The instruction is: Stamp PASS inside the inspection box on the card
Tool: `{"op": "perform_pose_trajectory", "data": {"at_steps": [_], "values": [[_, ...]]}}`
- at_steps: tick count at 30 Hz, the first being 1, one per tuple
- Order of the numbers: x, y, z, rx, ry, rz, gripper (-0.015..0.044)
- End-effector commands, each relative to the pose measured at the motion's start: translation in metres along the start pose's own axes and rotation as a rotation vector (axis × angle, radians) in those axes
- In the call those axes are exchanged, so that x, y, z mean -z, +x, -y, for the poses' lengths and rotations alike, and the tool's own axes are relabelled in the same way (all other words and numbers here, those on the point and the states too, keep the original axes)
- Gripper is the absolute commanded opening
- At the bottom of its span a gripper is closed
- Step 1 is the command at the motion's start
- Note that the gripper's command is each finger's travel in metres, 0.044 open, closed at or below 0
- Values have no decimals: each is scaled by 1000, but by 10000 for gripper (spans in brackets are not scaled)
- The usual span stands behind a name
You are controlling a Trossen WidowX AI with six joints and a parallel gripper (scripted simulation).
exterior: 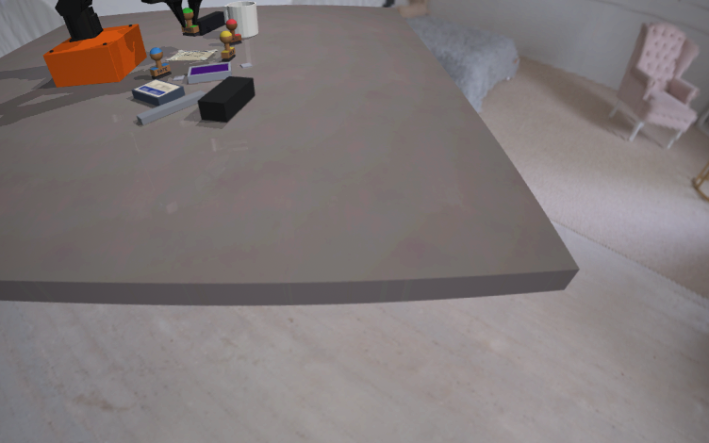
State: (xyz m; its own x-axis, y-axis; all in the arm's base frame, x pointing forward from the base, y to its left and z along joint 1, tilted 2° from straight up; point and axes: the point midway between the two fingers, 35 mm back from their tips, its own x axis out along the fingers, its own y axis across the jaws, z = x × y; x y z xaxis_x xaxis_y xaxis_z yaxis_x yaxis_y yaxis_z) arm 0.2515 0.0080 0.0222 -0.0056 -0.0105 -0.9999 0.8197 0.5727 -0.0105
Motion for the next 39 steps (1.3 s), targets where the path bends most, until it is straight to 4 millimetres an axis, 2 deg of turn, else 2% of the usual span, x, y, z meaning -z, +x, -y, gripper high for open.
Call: {"op": "perform_pose_trajectory", "data": {"at_steps": [1, 39], "values": [[0, 3, -1, -2, 5, 0, 0], [0, 28, 0, -1, 4, 3, 0]]}}
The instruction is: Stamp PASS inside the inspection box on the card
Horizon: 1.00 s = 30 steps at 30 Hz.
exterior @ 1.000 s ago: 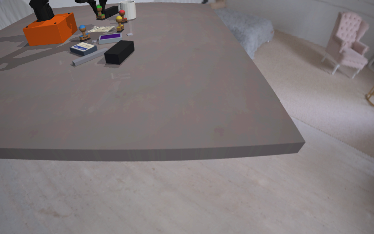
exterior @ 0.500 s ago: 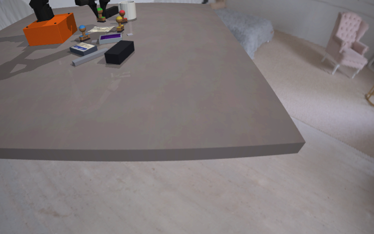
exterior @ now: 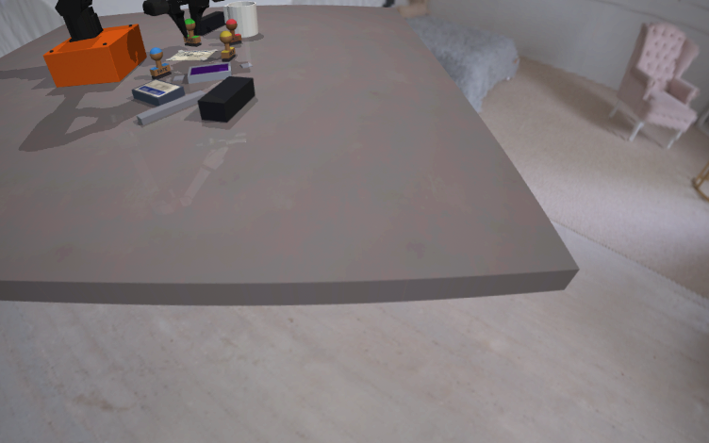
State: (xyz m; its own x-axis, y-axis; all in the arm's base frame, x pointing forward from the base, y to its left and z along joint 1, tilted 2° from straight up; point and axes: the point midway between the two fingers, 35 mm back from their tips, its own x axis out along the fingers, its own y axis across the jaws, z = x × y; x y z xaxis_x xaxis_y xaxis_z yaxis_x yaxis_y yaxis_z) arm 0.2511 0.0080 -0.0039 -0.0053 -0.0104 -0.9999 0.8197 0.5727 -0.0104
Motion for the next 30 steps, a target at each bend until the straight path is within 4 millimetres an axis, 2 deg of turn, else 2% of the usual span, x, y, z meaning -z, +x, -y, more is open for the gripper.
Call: {"op": "perform_pose_trajectory", "data": {"at_steps": [1, 30], "values": [[0, 3, 0, 0, 4, 3, 0], [1, 20, 2, 1, 3, 4, 0]]}}
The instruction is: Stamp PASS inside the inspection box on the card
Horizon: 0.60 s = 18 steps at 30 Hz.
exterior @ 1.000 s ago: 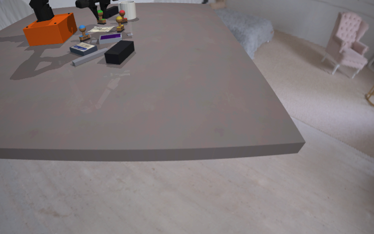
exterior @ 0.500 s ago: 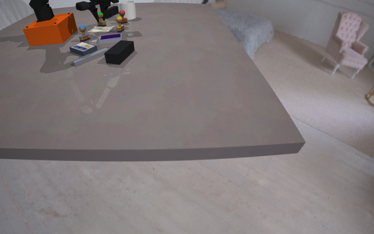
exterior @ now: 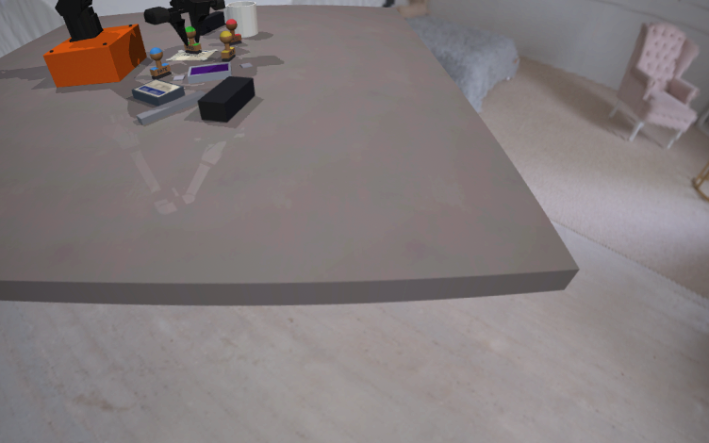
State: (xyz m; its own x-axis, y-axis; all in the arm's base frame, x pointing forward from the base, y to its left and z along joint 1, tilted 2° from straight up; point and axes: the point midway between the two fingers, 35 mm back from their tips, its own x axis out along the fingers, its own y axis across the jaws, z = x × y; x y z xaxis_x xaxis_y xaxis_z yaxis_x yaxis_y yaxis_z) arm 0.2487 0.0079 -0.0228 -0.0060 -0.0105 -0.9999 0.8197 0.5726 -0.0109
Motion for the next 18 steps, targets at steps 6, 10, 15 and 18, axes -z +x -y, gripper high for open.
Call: {"op": "perform_pose_trajectory", "data": {"at_steps": [6, 10, 15, 18], "values": [[-1, 2, 0, 0, 3, 5, 0], [-1, 3, 0, 0, 3, 5, 0], [-1, 4, 0, 0, 3, 5, 0], [-1, 4, 0, 0, 3, 5, 0]]}}
